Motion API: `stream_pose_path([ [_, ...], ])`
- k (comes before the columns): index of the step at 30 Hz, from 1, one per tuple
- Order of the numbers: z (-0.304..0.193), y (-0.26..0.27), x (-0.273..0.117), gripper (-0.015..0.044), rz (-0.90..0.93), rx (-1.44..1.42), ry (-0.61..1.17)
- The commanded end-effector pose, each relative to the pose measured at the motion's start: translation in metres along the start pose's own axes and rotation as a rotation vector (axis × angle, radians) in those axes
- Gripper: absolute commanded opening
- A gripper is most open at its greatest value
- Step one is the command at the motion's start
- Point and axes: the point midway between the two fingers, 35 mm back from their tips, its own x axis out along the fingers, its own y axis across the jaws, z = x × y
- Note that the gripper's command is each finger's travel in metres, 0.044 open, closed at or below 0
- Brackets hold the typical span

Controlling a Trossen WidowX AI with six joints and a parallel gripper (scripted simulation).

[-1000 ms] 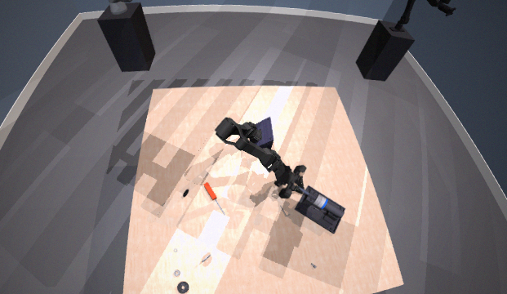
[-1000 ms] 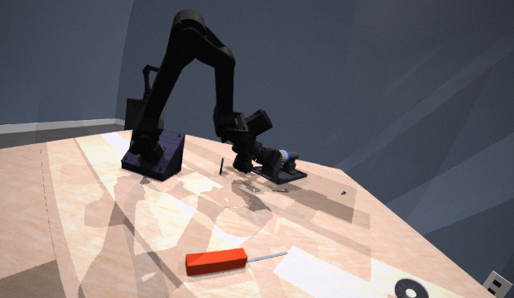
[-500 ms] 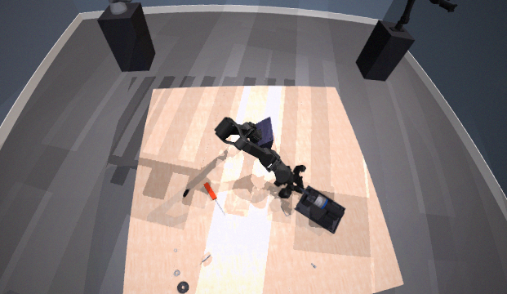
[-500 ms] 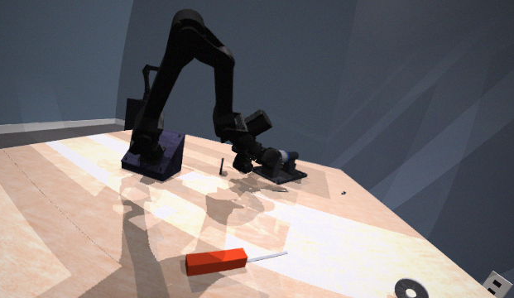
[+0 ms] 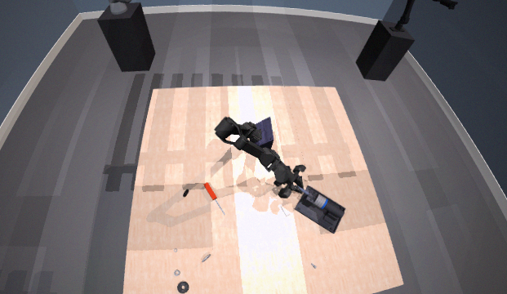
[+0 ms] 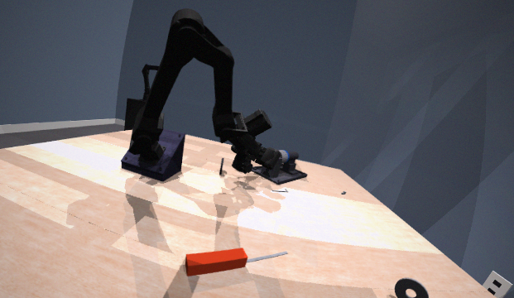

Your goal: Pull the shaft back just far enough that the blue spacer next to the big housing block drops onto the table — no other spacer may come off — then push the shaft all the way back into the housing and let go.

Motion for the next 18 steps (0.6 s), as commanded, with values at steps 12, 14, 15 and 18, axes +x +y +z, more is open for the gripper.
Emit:
stream_pose_path([
  [12,0.0016,-0.0004,-0.0018,0.0000,-0.001,-0.003,-0.001],
  [14,0.0017,-0.0004,-0.0019,0.0000,-0.001,-0.003,-0.002],
  [15,0.0017,-0.0004,-0.0020,0.0000,-0.001,-0.003,-0.002],
  [18,0.0019,-0.0004,-0.0023,0.0000,-0.001,-0.003,-0.002],
])
